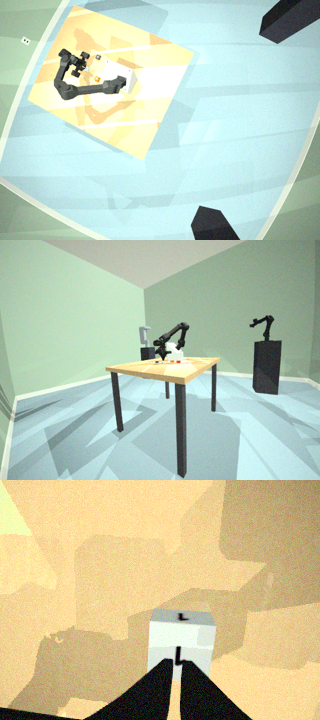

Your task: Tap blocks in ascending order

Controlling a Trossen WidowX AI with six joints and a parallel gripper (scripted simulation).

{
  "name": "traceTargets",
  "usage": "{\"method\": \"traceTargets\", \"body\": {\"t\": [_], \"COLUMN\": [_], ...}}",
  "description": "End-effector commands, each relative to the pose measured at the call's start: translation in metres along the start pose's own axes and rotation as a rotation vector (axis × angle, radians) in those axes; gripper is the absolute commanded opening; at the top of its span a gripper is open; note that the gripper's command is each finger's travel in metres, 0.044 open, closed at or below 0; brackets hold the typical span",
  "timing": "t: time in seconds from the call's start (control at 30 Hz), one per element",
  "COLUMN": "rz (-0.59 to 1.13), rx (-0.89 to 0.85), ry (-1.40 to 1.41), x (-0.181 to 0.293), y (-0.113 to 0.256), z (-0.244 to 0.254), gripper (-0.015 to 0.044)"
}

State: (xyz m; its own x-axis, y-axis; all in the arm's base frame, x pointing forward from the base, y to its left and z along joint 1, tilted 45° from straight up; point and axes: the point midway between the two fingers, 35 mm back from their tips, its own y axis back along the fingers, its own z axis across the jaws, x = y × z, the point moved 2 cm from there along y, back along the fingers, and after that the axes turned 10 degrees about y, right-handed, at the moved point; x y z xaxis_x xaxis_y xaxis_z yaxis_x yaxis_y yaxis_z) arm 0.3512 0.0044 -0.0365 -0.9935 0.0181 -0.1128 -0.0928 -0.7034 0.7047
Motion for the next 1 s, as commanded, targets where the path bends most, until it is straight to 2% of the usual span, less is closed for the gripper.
{"method": "traceTargets", "body": {"t": [0.0,0.07,0.2,0.3,0.43,0.57,0.7,0.9,0.97], "rz": [-0.009,-0.01,-0.013,-0.008,-0.008,-0.007,-0.007,-0.007,-0.007], "rx": [0.005,0.008,0.015,0.009,0.01,0.021,0.015,0.015,0.016], "ry": [0.01,0.007,-0.001,0.009,0.01,0.008,0.009,0.01,0.009], "x": [-0.003,-0.004,-0.004,-0.003,-0.001,0.031,0.062,0.063,0.062], "y": [0.011,0.018,0.069,0.091,0.092,0.095,0.094,0.094,0.08], "z": [0.0,0.0,-0.001,0.0,-0.003,-0.07,-0.111,-0.112,-0.113], "gripper": [0.002,0.002,0.002,0.002,0.002,0.002,0.002,0.002,0.002]}}
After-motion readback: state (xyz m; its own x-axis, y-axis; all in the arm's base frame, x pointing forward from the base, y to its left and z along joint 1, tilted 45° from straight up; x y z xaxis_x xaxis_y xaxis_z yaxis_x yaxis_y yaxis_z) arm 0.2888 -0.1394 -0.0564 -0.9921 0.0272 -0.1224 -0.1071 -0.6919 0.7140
